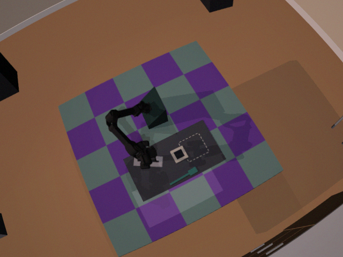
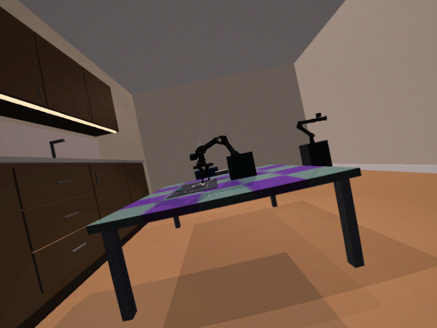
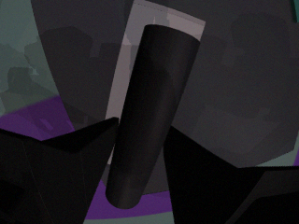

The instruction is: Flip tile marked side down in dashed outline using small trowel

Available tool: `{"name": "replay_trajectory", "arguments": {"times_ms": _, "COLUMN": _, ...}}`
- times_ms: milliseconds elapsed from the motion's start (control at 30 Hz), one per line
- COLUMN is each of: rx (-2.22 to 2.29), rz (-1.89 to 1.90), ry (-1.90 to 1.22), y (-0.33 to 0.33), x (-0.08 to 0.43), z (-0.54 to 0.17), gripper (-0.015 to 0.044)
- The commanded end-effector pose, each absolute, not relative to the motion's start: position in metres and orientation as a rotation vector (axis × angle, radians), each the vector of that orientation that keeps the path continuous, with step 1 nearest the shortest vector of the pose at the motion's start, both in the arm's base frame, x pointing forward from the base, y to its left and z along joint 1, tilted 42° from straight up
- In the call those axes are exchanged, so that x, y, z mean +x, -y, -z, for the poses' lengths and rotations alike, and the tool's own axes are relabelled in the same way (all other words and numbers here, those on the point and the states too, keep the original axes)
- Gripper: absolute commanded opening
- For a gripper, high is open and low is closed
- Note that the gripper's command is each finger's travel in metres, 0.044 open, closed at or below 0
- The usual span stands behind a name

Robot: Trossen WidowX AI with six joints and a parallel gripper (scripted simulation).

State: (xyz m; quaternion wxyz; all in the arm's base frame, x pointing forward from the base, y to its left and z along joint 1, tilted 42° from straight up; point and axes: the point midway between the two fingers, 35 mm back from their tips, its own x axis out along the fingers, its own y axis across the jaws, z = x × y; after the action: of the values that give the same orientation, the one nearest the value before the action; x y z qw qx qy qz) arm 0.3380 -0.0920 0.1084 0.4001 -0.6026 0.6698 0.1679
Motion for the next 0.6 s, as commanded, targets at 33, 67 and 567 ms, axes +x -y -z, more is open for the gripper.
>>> {"name": "replay_trajectory", "arguments": {"times_ms": 33, "rx": -1.634, "rz": -0.574, "ry": -1.699, "y": 0.0921, "x": 0.3370, "z": -0.1076, "gripper": 0.0130}}
{"name": "replay_trajectory", "arguments": {"times_ms": 67, "rx": -1.655, "rz": -0.602, "ry": -1.698, "y": 0.0921, "x": 0.3370, "z": -0.1076, "gripper": 0.0130}}
{"name": "replay_trajectory", "arguments": {"times_ms": 567, "rx": -1.768, "rz": -0.758, "ry": -1.687, "y": 0.0921, "x": 0.3370, "z": -0.1076, "gripper": 0.0130}}
